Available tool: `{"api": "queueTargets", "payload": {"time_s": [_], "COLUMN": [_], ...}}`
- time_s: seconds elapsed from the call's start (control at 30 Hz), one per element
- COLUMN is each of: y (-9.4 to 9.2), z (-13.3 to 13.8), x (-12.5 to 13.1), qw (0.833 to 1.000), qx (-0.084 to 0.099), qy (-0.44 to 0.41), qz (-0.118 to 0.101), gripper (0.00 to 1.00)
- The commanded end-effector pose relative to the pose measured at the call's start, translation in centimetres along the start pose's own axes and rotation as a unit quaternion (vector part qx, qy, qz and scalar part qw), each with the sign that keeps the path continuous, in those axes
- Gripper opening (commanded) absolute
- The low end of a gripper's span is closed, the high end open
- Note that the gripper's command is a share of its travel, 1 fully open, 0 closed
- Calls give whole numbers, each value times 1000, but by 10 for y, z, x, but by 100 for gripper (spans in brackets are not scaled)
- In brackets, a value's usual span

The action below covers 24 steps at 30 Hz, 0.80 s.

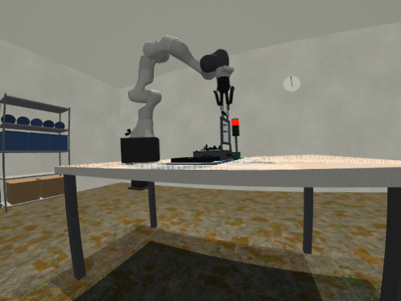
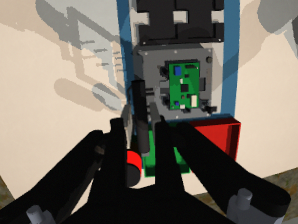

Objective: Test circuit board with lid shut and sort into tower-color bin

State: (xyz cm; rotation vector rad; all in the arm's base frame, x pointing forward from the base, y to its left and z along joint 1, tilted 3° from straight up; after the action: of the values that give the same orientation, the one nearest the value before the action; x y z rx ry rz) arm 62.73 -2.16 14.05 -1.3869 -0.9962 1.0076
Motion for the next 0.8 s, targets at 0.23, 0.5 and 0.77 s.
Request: {"api": "queueTargets", "payload": {"time_s": [0.23, 0.5, 0.77], "y": [-1, -1, -1], "z": [0, 0, 0], "x": [1, 3, 3], "qw": [1000, 1000, 1000], "qx": [-1, -1, -1], "qy": [0, 0, 0], "qz": [-2, -2, -2], "gripper": [16, 16, 16]}}
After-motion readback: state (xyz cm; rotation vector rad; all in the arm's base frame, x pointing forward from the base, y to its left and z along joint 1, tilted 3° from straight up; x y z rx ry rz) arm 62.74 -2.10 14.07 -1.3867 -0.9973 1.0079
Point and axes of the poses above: the point where the finger pads meet when closed, its own y axis out along the fingers, its own z axis across the jaws, x = y × z, the point moved 1 cm from there along -y, back along the fingers, and after that the axes turned 10 degrees about y, right-handed, at the moved point
